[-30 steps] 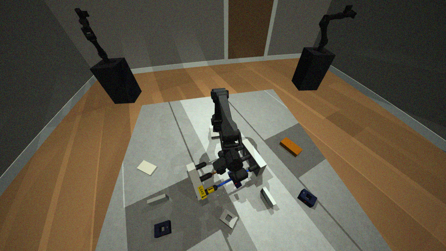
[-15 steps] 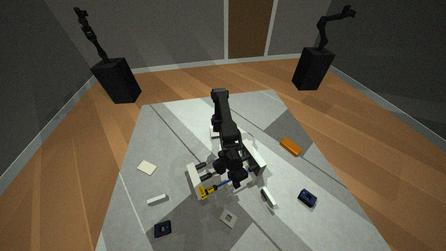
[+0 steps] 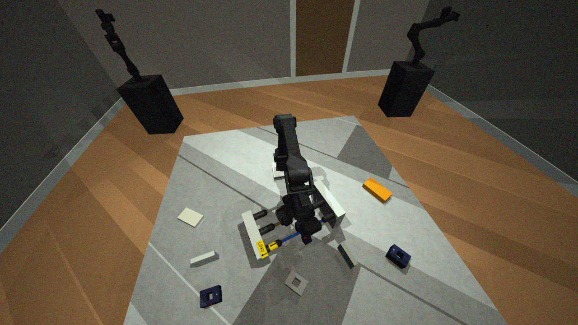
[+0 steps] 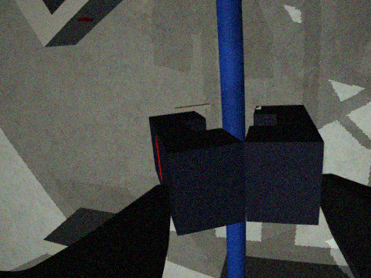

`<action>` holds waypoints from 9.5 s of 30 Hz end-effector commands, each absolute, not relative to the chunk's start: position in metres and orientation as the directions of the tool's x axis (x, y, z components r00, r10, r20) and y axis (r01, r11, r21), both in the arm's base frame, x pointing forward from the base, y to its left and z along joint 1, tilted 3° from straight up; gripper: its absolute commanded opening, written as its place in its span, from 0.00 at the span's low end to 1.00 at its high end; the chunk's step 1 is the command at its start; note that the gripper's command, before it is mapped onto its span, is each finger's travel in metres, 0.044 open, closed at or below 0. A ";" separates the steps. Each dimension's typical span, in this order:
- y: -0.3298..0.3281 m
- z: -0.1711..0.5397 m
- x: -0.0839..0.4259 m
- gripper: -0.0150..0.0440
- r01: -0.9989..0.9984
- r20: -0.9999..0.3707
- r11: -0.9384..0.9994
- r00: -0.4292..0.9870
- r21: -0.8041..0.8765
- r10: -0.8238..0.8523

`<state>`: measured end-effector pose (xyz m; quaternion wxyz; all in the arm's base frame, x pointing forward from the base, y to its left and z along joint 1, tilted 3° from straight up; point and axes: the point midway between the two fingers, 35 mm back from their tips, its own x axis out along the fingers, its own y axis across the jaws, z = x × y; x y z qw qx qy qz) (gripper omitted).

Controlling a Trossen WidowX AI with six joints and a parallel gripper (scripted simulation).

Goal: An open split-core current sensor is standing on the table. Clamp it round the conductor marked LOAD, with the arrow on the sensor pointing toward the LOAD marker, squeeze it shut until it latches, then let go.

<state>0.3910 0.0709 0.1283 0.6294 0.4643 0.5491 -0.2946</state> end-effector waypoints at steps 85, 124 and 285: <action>0.083 0.062 0.404 1.00 0.909 -0.997 0.410 0.046 0.068 0.064; 0.083 0.066 0.405 0.25 0.906 -0.996 0.416 0.053 0.076 0.067; 0.083 0.083 0.405 0.25 0.883 -0.964 0.390 0.224 0.263 0.143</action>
